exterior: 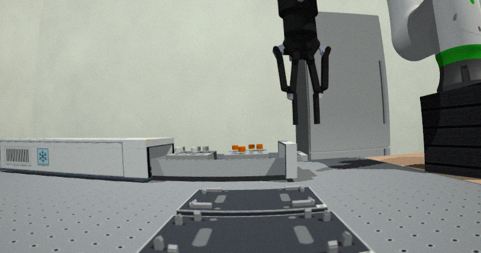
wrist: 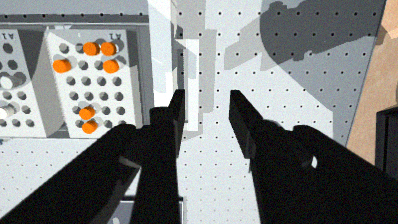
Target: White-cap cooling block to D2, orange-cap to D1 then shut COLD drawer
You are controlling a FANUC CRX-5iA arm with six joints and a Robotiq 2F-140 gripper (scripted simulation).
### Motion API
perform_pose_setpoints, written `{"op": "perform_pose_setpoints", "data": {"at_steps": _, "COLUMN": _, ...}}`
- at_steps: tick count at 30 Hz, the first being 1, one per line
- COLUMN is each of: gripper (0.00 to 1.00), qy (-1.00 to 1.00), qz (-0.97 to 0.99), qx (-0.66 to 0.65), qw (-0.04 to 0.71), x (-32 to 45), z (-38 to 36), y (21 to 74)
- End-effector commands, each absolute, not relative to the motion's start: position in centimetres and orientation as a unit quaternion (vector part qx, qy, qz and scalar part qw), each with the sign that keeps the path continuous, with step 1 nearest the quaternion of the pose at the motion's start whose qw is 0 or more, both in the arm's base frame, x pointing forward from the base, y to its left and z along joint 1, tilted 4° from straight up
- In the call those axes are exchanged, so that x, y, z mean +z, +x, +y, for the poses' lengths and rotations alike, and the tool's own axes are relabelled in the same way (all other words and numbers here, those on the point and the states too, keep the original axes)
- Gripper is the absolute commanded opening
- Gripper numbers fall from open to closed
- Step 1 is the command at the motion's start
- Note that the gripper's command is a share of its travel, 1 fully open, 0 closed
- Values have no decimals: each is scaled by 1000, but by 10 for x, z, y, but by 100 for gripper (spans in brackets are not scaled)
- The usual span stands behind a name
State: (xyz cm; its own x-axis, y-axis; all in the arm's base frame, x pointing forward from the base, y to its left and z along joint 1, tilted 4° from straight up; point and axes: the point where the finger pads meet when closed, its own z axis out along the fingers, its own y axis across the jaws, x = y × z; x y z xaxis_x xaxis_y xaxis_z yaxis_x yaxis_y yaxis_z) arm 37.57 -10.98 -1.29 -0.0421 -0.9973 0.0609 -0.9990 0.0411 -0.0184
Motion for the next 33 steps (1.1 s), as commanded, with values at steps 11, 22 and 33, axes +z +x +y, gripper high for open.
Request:
{"op": "perform_pose_setpoints", "data": {"at_steps": 11, "gripper": 34, "qy": 692, "qz": -721, "qx": 28, "qw": 15, "x": 2, "z": -109, "y": 376}}
{"op": "perform_pose_setpoints", "data": {"at_steps": 22, "gripper": 34, "qy": 692, "qz": -721, "qx": 28, "qw": 15, "x": 17, "z": -108, "y": 376}}
{"op": "perform_pose_setpoints", "data": {"at_steps": 33, "gripper": 34, "qy": 692, "qz": -721, "qx": 28, "qw": 15, "x": 29, "z": -107, "y": 376}}
